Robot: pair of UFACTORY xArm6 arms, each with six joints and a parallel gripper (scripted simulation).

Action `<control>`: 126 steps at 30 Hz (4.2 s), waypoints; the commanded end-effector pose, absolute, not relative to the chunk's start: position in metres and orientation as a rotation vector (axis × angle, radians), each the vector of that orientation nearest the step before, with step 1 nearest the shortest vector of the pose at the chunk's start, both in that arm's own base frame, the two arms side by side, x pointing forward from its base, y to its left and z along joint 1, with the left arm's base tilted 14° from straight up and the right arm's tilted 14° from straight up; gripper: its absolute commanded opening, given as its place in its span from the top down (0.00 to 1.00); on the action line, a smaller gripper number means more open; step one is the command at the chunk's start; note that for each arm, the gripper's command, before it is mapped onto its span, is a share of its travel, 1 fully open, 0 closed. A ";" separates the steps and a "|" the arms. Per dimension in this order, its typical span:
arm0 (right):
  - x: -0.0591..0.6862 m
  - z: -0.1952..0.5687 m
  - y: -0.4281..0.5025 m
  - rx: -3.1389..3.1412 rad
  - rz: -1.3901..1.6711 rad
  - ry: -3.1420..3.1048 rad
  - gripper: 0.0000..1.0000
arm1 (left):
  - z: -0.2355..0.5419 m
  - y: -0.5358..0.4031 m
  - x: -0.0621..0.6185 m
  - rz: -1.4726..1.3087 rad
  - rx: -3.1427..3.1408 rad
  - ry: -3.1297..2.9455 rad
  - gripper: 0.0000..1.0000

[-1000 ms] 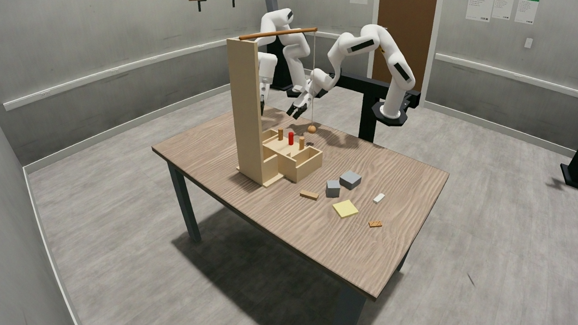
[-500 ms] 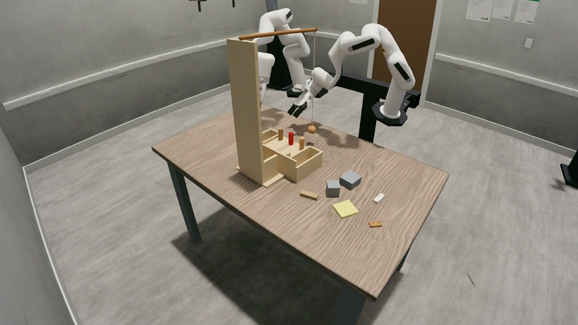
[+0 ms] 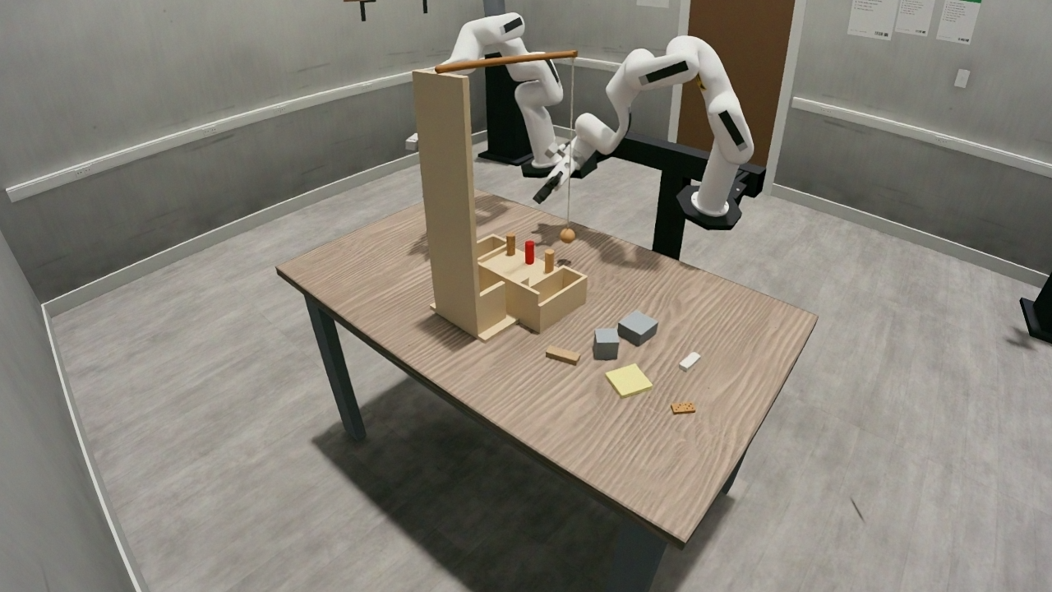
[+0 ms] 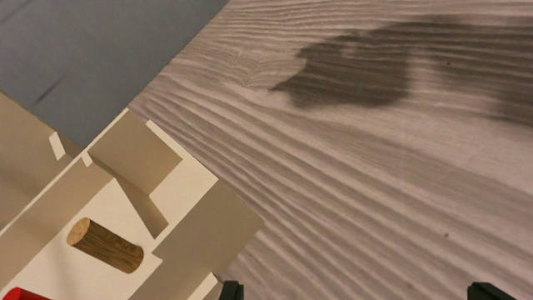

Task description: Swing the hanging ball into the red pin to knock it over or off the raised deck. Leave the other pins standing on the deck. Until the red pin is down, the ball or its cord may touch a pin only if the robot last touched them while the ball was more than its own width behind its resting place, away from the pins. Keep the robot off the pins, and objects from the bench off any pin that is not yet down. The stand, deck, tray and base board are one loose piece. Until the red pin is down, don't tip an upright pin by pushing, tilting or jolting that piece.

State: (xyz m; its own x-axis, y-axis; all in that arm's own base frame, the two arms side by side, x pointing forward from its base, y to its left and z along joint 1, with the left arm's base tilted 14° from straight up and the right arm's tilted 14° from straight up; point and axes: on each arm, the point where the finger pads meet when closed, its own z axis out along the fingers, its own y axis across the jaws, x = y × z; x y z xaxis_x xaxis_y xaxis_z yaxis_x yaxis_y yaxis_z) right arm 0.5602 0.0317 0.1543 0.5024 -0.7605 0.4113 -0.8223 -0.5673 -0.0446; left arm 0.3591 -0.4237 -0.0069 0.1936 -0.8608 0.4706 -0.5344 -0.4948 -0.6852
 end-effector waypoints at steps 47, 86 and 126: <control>0.209 0.284 -0.407 2.207 0.197 -1.930 0.00 | 0.079 -0.366 0.282 -0.609 -0.833 1.883 0.00; -0.008 0.327 -0.396 2.097 0.203 -2.142 0.00 | 0.125 -0.288 0.239 0.056 0.100 1.880 0.00; -0.008 0.327 -0.396 2.097 0.203 -2.142 0.00 | 0.112 -0.277 0.295 0.142 0.203 1.859 0.00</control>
